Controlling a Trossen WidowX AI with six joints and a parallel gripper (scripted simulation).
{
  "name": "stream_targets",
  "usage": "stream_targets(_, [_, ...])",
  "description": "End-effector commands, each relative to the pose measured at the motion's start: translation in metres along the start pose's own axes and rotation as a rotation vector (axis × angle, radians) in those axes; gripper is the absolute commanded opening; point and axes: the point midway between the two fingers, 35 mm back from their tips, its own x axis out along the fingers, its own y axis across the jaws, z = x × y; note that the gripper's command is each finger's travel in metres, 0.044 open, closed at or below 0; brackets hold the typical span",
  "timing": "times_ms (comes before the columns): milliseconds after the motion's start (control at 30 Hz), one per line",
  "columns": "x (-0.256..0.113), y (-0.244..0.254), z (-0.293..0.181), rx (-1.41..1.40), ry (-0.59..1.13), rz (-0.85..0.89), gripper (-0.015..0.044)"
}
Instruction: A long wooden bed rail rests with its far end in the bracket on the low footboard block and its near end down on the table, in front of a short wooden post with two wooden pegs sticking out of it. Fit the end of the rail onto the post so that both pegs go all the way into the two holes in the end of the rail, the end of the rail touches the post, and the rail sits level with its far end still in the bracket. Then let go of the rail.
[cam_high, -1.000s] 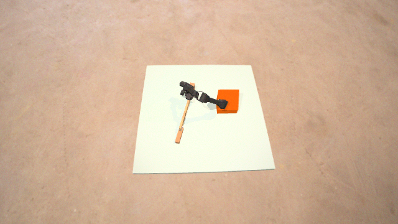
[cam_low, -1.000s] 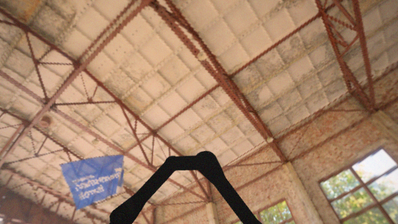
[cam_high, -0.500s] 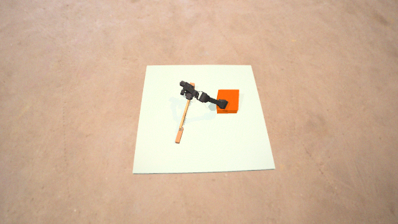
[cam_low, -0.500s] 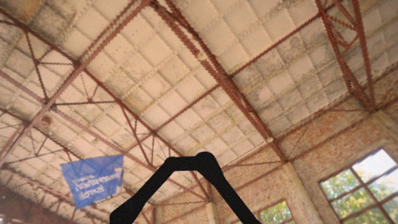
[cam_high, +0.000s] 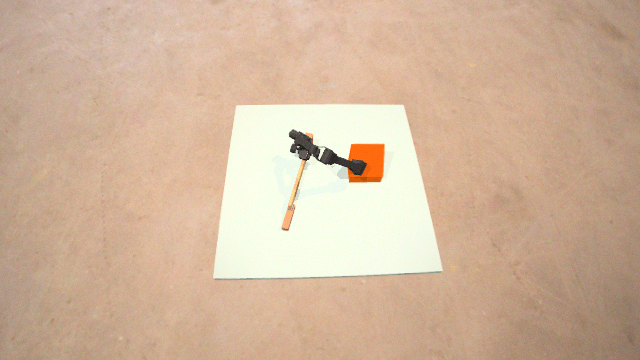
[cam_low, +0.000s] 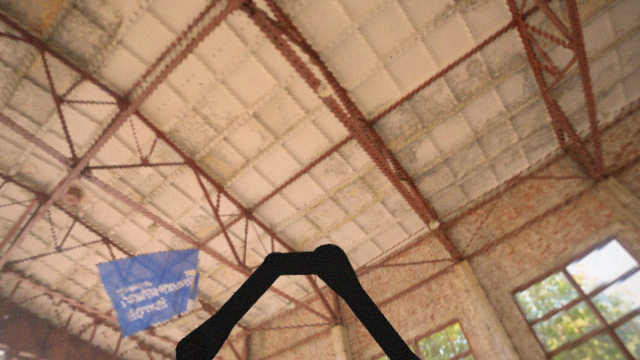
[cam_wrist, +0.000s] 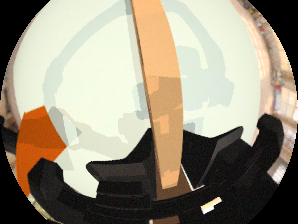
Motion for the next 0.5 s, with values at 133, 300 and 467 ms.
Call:
stream_targets(133, [0.0000,0.0000,0.0000,0.000,0.000,0.000,0.0131])
stream_targets(300, [0.0000,0.0000,0.0000,0.000,0.000,0.000,0.0263])
stream_targets(467, [0.0000,0.0000,0.0000,0.000,0.000,0.000,0.0394])
